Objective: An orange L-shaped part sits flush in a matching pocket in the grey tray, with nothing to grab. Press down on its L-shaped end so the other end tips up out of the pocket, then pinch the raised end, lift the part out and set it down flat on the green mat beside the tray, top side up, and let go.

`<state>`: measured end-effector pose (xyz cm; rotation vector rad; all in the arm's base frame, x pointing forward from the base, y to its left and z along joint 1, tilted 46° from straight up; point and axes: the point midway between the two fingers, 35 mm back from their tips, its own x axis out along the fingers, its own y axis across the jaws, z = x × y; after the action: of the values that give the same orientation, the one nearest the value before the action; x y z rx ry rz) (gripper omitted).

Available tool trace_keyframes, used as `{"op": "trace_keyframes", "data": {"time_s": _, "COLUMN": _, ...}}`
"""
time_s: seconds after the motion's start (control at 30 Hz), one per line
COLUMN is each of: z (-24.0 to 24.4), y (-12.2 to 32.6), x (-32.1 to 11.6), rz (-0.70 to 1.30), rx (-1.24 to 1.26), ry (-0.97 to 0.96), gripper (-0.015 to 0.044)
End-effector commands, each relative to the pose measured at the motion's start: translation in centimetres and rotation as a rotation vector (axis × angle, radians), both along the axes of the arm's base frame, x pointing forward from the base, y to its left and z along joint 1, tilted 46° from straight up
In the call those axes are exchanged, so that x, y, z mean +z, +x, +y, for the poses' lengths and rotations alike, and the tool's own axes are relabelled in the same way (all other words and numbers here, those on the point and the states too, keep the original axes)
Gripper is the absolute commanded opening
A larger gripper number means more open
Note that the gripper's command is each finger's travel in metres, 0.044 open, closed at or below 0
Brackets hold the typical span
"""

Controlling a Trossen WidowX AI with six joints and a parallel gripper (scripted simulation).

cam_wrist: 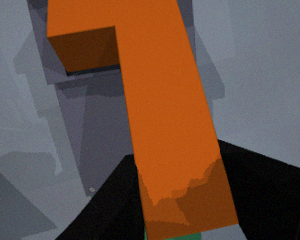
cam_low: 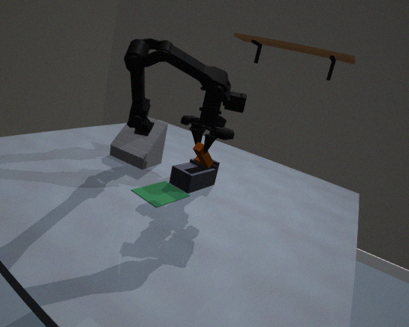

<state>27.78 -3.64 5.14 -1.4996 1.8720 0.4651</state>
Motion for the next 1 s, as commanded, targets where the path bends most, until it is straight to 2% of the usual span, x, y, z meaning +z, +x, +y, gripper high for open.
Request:
{"op": "trace_keyframes", "data": {"time_s": 0.0, "z": 0.6, "y": 0.2, "x": 0.5, "rz": -0.008, "rx": -0.004, "ry": 0.005, "gripper": 0.0000}}
{"op": "trace_keyframes", "data": {"time_s": 0.57, "z": 1.7, "y": 0.3, "x": 1.7, "rz": -0.008, "rx": -0.004, "ry": 0.005, "gripper": 0.0000}}
{"op": "trace_keyframes", "data": {"time_s": 0.97, "z": -1.5, "y": -1.4, "x": 4.7, "rz": -0.007, "rx": -0.004, "ry": 0.004, "gripper": 0.0000}}
